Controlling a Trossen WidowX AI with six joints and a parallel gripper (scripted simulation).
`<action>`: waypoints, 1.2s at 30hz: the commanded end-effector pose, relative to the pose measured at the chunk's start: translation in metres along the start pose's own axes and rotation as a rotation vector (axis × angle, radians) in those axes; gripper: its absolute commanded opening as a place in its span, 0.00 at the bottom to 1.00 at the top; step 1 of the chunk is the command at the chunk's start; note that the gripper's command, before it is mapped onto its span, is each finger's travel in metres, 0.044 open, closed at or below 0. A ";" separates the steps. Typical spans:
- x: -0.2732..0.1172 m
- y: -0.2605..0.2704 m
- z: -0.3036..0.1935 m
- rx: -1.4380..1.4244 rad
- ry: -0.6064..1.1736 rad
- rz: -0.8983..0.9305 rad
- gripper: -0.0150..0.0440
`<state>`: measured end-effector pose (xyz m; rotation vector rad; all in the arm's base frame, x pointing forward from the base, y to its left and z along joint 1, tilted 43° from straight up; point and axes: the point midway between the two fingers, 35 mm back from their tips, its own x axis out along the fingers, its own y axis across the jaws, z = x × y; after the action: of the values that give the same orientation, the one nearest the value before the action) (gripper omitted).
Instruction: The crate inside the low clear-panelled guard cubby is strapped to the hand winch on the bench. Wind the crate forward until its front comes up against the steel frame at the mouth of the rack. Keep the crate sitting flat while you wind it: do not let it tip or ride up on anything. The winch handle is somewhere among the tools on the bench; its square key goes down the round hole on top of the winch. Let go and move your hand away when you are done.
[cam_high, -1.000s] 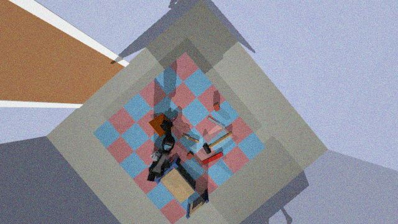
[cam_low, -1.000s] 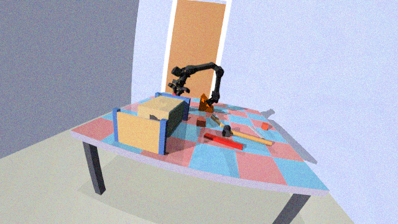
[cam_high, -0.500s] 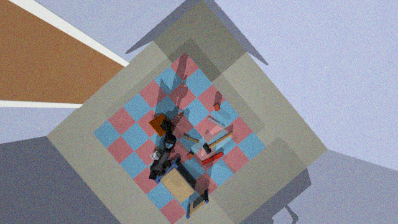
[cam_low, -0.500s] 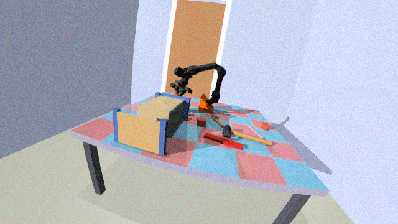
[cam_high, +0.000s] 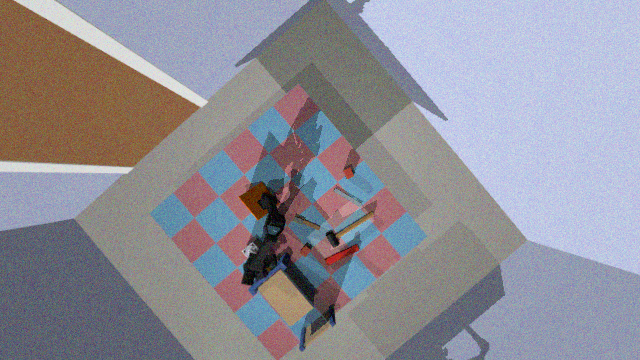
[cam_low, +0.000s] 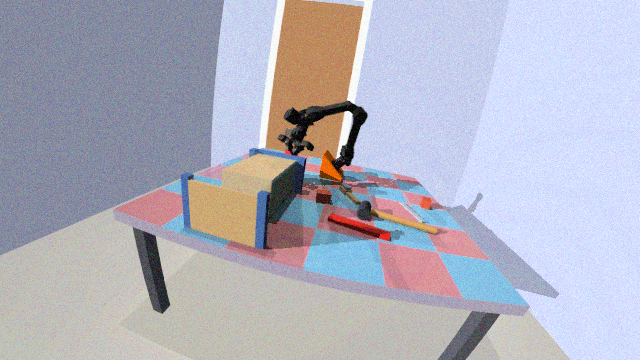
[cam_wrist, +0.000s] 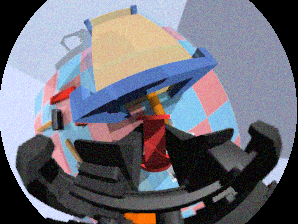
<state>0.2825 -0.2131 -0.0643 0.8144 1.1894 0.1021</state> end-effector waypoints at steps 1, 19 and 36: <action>-0.002 0.007 -0.009 0.020 0.010 0.012 0.25; -0.010 0.018 -0.027 0.021 0.012 0.012 0.25; -0.019 0.025 -0.045 0.022 0.013 0.012 0.25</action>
<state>0.2534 -0.1870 -0.0421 0.8265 1.1870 0.1022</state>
